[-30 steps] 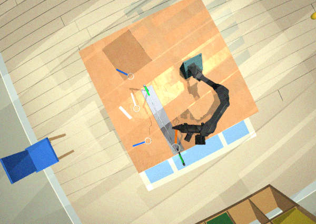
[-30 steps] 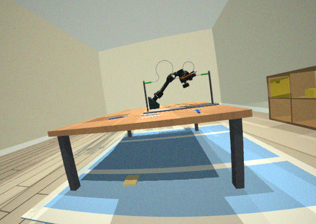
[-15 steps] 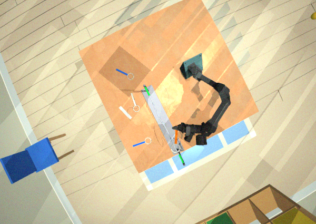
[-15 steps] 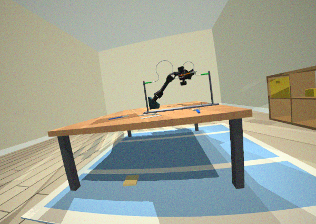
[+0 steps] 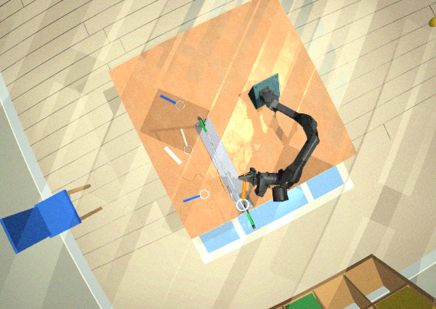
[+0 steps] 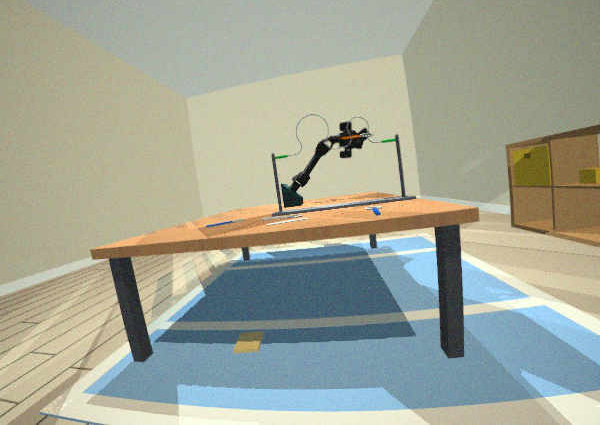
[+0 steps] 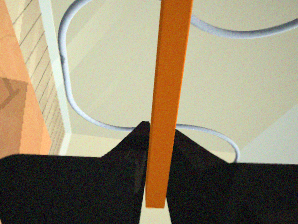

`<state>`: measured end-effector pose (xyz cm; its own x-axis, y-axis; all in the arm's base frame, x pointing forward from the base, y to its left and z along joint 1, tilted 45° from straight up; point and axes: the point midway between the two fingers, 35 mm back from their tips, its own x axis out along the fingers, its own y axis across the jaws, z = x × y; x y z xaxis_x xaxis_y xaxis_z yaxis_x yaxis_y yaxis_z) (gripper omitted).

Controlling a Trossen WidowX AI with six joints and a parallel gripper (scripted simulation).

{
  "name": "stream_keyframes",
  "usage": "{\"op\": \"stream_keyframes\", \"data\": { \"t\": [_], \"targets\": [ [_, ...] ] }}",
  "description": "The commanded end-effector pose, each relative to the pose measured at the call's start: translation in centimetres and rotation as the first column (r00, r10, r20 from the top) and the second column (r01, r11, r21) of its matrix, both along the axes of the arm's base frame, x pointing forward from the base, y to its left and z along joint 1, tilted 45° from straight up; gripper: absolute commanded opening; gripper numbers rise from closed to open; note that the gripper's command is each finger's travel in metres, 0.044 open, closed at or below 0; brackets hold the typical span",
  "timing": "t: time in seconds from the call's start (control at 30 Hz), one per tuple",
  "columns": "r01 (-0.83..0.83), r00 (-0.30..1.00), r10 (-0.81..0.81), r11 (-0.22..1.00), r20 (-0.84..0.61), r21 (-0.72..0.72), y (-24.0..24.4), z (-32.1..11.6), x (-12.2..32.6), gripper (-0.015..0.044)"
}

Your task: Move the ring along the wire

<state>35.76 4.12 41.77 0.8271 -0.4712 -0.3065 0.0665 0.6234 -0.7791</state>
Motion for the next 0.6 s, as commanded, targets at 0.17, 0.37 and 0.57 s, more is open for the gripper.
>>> {"op": "stream_keyframes", "data": {
  "t": [0.17, 0.37, 0.57],
  "targets": [
    [0.007, 1.000, -0.007, 0.997, -0.001, -0.081, -1.0, 1.5, -0.2, -0.0150],
    [0.006, 1.000, -0.007, 0.993, -0.008, -0.121, -1.4, 2.2, -0.3, -0.0150],
    [0.005, 1.000, -0.007, 0.988, -0.013, -0.153, -1.7, 2.8, -0.3, -0.0150]
  ]
}}
